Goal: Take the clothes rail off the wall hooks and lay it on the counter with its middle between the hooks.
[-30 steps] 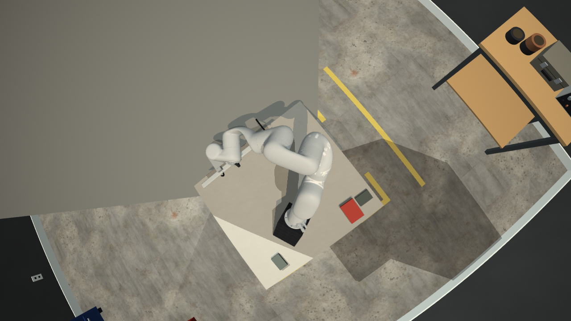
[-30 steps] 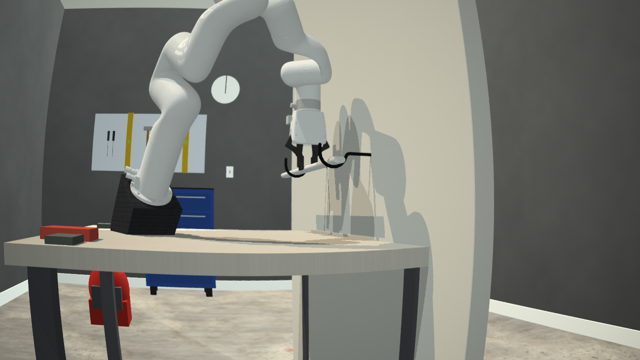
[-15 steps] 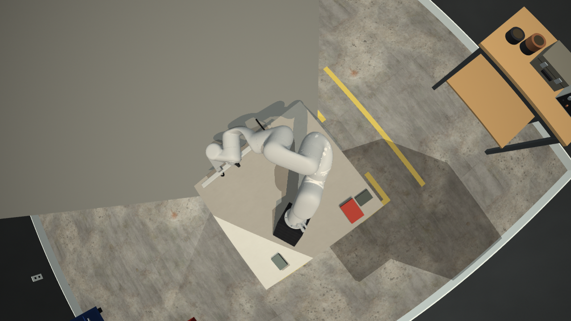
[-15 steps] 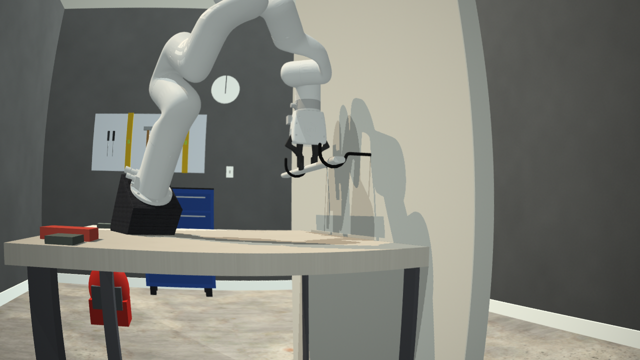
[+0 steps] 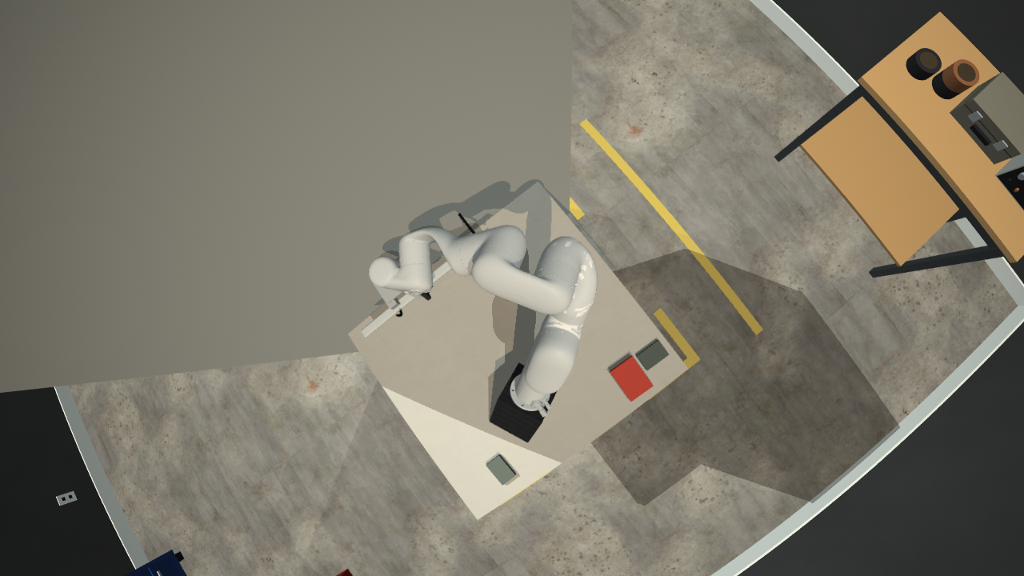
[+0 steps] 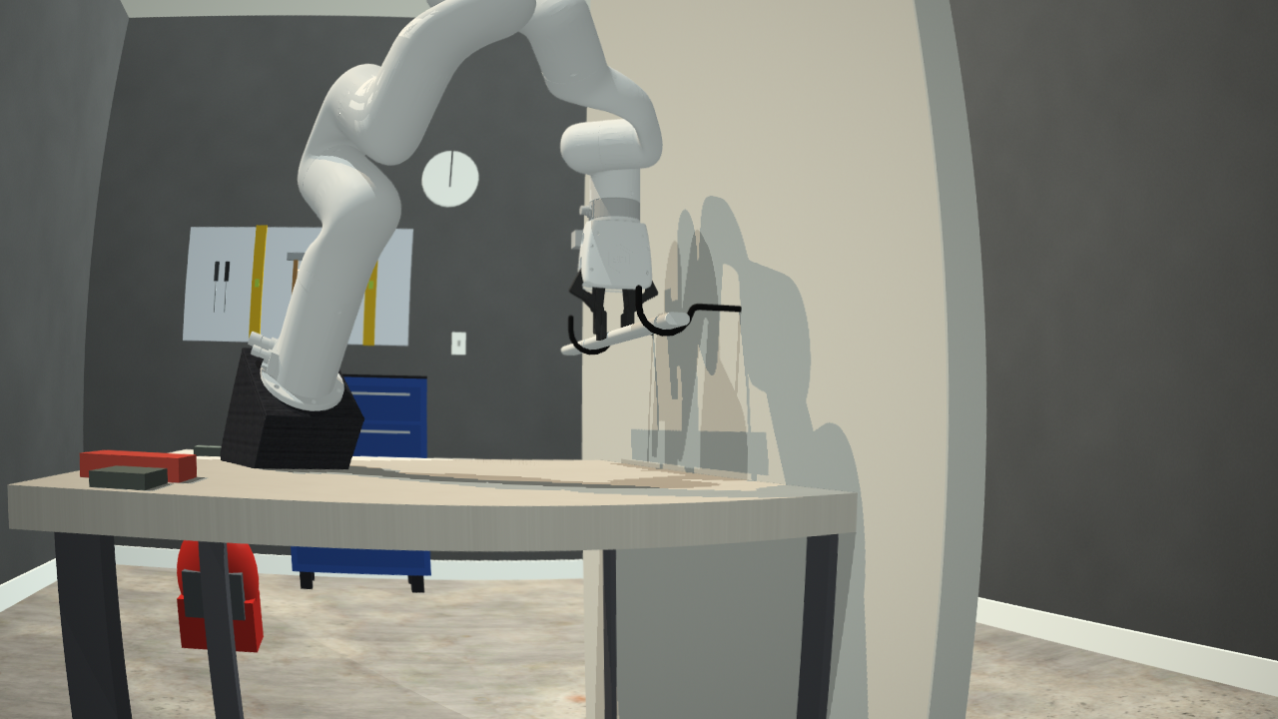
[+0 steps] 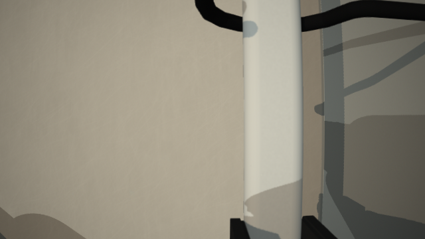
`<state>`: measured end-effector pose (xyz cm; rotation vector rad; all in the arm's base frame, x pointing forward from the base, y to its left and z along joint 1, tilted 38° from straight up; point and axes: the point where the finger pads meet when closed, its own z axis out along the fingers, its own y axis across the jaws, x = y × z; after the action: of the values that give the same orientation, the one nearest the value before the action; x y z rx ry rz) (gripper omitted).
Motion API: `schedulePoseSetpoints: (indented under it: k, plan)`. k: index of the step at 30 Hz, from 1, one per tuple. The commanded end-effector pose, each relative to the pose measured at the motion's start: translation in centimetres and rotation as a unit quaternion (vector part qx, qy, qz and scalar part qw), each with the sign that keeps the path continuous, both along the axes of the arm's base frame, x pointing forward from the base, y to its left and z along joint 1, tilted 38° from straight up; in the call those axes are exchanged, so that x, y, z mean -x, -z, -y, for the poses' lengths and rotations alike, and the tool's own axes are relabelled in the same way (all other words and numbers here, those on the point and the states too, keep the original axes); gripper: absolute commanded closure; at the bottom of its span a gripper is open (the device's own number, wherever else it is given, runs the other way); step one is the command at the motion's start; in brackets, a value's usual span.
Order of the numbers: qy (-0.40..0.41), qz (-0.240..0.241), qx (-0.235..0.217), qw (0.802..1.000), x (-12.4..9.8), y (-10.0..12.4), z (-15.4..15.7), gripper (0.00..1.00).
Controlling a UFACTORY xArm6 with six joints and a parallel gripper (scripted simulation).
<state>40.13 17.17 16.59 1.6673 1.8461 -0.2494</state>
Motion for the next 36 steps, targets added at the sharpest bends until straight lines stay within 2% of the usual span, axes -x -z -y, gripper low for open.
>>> schedulePoseSetpoints:
  k: [1,36]
  plan:
    - [-0.001,0.001,-0.001,1.000,-0.1,-0.1,-0.1,1.00]
    - [-0.001,0.001,-0.001,1.000,0.4,-1.3,-0.9,1.00]
